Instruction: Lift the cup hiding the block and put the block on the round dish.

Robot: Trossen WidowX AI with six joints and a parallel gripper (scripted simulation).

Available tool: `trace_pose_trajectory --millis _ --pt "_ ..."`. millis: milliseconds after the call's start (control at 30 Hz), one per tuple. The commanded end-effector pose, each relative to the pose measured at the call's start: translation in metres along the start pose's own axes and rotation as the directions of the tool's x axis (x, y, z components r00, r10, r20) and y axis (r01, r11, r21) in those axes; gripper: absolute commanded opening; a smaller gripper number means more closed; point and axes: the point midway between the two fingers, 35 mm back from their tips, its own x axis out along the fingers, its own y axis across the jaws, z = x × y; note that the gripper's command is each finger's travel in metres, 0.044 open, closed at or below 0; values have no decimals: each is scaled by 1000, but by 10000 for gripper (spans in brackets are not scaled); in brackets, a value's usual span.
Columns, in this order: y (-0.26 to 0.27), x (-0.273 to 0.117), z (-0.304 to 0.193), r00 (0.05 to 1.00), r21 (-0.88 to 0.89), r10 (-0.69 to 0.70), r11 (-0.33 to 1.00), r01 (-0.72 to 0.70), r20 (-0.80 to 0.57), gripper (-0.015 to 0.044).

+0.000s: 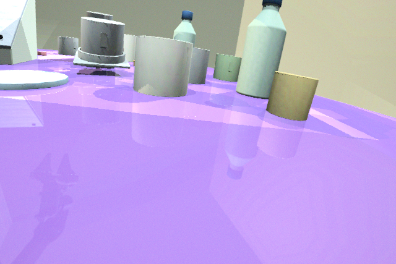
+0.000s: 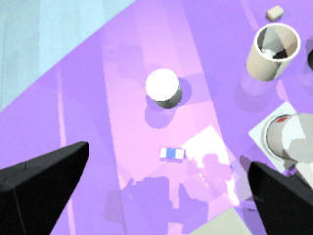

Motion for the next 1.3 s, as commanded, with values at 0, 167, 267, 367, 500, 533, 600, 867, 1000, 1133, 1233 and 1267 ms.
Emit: trace_pose_trajectory --millis 0,167,267,367,500,533,600,867,1000,1133,1233,1267 --pt "-22 3 -14 996 69 -93 993 92 12 440" --pt "-54 4 -35 973 167 -229 961 220 38 440" --pt "-73 4 -48 950 225 -308 930 289 54 440" --pt "-91 4 -61 920 281 -386 892 353 69 440" --pt "-114 3 -78 871 355 -484 832 425 91 440" --pt "-119 2 -82 856 373 -507 816 441 96 440" --pt "-130 2 -91 826 409 -553 782 470 108 440" --pt "-161 -1 -119 713 518 -686 666 536 145 440" --pt "-162 -1 -119 715 525 -685 663 533 140 440" --pt "-169 0 -117 729 578 -677 636 512 98 440" --pt "-177 1 -114 745 635 -665 598 489 53 440" --pt "-180 2 -114 750 653 -661 584 482 38 440"
